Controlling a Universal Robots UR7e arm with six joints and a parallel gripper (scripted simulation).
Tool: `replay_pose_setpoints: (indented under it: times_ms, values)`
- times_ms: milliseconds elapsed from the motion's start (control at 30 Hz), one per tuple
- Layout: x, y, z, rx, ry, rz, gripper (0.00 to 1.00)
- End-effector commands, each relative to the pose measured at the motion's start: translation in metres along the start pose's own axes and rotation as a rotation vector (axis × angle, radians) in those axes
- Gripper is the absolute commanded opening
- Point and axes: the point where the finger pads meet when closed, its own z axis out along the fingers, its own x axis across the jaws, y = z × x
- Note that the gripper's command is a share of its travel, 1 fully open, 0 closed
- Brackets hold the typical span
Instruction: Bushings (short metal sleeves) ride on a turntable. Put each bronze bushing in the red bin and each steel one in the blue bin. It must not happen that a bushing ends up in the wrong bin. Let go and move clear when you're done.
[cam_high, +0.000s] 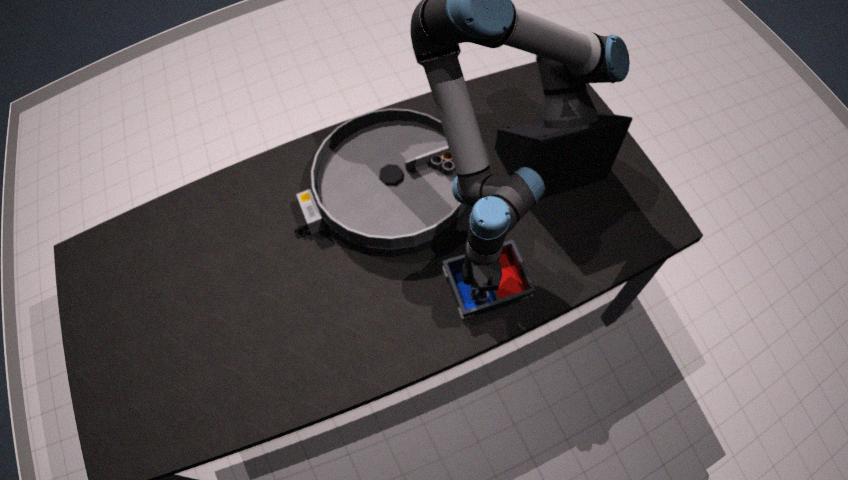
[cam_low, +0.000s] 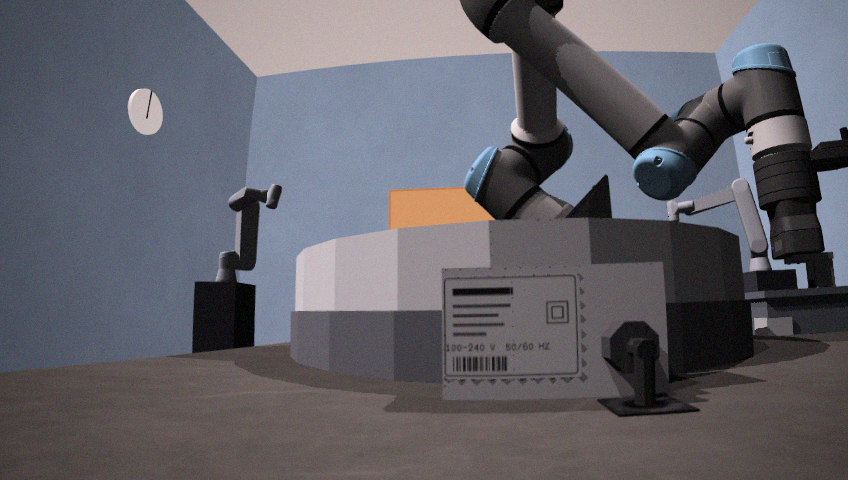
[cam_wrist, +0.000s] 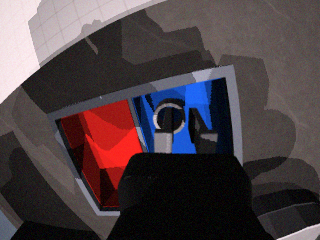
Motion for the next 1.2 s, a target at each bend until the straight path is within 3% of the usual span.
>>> replay_pose_setpoints:
  times_ms: [0, 1167]
  values:
    - [0.0004, -0.0002, -0.0021, 0.001, 0.001, 0.0, 0.42]
    - [0.0004, -0.0002, -0.0105, 0.001, 0.001, 0.0, 0.42]
